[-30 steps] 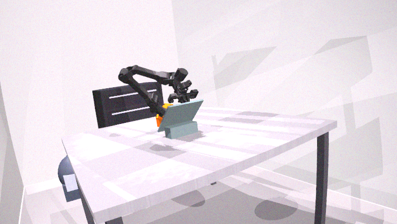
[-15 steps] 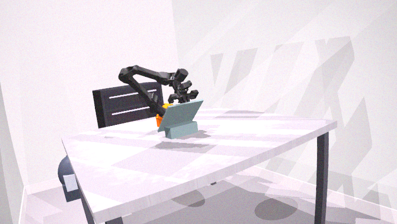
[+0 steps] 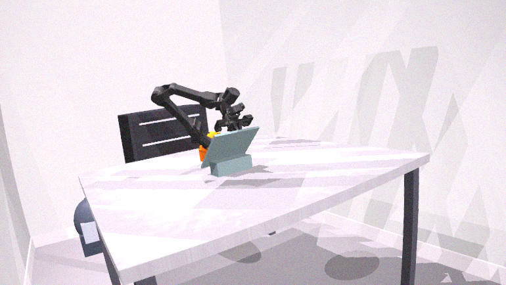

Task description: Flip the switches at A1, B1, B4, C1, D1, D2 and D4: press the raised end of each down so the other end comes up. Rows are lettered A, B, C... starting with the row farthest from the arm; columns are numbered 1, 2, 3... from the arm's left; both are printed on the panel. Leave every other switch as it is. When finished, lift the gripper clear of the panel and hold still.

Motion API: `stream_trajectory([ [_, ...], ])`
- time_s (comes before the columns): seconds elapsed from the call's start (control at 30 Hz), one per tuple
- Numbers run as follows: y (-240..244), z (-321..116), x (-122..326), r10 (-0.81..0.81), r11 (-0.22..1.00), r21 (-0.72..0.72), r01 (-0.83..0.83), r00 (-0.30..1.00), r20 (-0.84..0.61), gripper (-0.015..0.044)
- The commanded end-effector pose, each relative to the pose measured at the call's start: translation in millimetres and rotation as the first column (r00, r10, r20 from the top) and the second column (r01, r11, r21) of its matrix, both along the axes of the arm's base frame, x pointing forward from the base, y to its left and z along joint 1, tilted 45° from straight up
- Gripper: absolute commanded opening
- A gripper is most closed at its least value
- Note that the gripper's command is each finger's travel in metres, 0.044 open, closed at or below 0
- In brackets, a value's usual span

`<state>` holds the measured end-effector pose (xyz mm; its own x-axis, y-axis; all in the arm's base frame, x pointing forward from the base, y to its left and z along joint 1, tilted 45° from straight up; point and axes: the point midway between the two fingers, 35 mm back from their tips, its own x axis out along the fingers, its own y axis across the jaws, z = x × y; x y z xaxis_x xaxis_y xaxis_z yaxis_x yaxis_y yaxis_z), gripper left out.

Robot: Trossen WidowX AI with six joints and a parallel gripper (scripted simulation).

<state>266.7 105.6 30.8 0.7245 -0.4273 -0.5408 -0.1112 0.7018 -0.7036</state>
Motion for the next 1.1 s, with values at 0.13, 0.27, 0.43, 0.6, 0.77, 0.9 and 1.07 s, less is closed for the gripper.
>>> stream_trajectory([
  [0.13,-0.7,-1.5,0.5,0.003,1.0,-0.003,-0.003,1.0,-0.005,0.0],
  [0.27,-0.9,-1.8,0.9,0.003,1.0,-0.003,-0.003,1.0,-0.005,0.0],
  [0.43,-1.2,-2.1,1.4,0.003,1.0,-0.003,-0.003,1.0,-0.005,0.0],
  [0.6,-1.4,-2.5,1.9,0.003,1.0,-0.003,-0.003,1.0,-0.005,0.0],
  [0.77,-1.7,-2.8,2.4,0.003,1.0,-0.003,-0.003,1.0,-0.005,0.0],
  [0.9,-2.0,-3.1,2.8,0.003,1.0,-0.003,-0.003,1.0,-0.005,0.0],
  [1.07,-2.2,-3.5,3.3,0.003,1.0,-0.003,-0.003,1.0,-0.005,0.0],
])
